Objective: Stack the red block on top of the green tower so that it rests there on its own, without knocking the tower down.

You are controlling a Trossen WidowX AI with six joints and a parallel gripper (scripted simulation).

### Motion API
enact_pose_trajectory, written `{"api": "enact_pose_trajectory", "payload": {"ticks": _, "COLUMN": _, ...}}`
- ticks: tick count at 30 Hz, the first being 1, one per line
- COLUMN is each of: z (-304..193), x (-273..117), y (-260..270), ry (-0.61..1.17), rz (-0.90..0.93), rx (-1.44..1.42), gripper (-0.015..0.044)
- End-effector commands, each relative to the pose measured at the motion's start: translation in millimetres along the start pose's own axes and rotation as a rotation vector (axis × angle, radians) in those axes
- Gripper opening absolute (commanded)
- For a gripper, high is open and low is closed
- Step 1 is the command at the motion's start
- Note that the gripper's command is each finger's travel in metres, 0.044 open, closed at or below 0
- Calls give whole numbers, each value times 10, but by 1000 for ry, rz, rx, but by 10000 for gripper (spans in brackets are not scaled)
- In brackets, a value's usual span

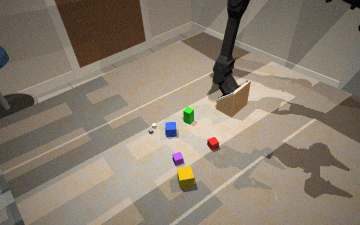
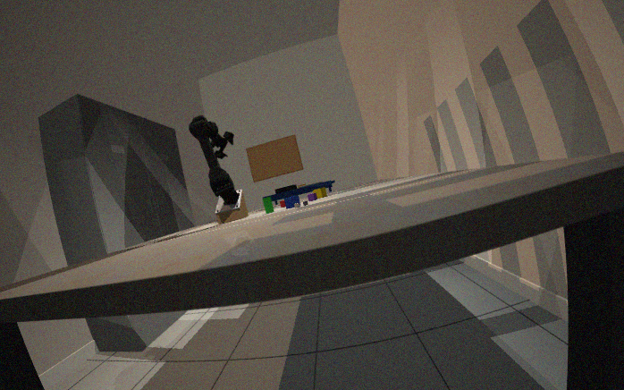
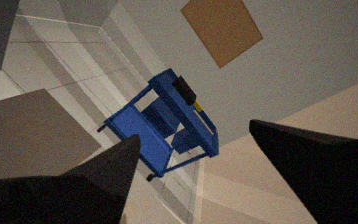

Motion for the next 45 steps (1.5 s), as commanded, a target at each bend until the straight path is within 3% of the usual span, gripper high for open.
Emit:
{"api": "enact_pose_trajectory", "payload": {"ticks": 1, "z": -546, "x": 45, "y": -34, "ry": 125, "rz": 32, "rx": 223, "gripper": 440}}
{"api": "enact_pose_trajectory", "payload": {"ticks": 12, "z": -2113, "x": -93, "y": 92, "ry": 493, "rz": 60, "rx": 844, "gripper": 440}}
{"api": "enact_pose_trajectory", "payload": {"ticks": 25, "z": -3577, "x": -602, "y": 741, "ry": 988, "rz": -68, "rx": 1603, "gripper": 440}}
{"api": "enact_pose_trajectory", "payload": {"ticks": 35, "z": -4270, "x": -1168, "y": 1432, "ry": 1401, "rz": -275, "rx": 2069, "gripper": 440}}
{"api": "enact_pose_trajectory", "payload": {"ticks": 45, "z": -4568, "x": -1713, "y": 2027, "ry": 1761, "rz": -512, "rx": 2336, "gripper": 440}}
Point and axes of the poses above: the point midway between the two fingers, 35 mm back from their tips, its own x axis out along the fingers, its own y axis across the jaws, z = x × y, the point moved 5 cm from there along -x, back along the fingers, and after that the axes turned 11 degrees about -x, right-handed, at the moved point
